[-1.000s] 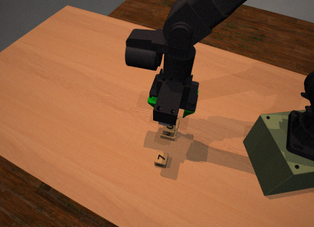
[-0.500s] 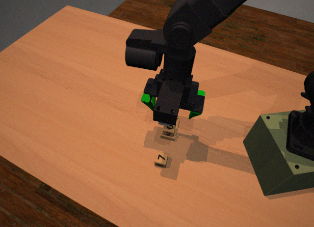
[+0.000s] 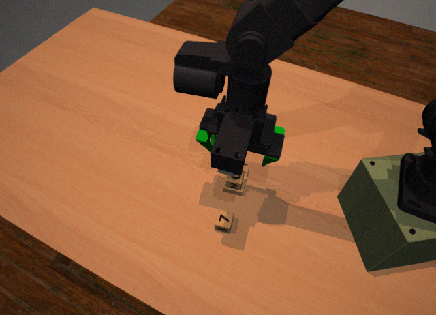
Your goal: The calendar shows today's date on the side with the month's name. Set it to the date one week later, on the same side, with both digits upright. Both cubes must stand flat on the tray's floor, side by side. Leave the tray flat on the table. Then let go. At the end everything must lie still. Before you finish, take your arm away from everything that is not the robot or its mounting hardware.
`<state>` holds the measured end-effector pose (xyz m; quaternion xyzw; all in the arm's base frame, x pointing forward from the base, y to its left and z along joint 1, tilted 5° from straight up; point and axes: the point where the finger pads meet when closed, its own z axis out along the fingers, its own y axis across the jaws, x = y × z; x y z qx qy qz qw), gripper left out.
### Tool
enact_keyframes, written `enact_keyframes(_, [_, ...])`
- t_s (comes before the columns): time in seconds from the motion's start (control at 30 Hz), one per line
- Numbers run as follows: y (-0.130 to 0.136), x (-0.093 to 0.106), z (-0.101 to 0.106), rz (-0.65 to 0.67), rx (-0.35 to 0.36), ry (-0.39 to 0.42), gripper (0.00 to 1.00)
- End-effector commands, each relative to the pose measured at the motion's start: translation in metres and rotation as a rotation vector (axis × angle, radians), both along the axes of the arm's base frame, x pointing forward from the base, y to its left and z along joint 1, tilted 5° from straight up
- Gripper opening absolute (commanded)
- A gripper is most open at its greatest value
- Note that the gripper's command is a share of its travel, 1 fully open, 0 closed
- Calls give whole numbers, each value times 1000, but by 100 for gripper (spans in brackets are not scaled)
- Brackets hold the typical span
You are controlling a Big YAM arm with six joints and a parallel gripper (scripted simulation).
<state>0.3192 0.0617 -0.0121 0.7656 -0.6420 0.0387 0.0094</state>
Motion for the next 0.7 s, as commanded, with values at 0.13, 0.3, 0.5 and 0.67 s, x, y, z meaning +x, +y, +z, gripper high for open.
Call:
enact_keyframes(0.13, [14,20,12,-176,19,-42,100])
enact_keyframes(0.3, [20,22,10,-346,32,-60,100])
enact_keyframes(0.5, [26,24,9,-509,50,-80,100])
enact_keyframes(0.67, [31,24,7,-665,63,-89,100])
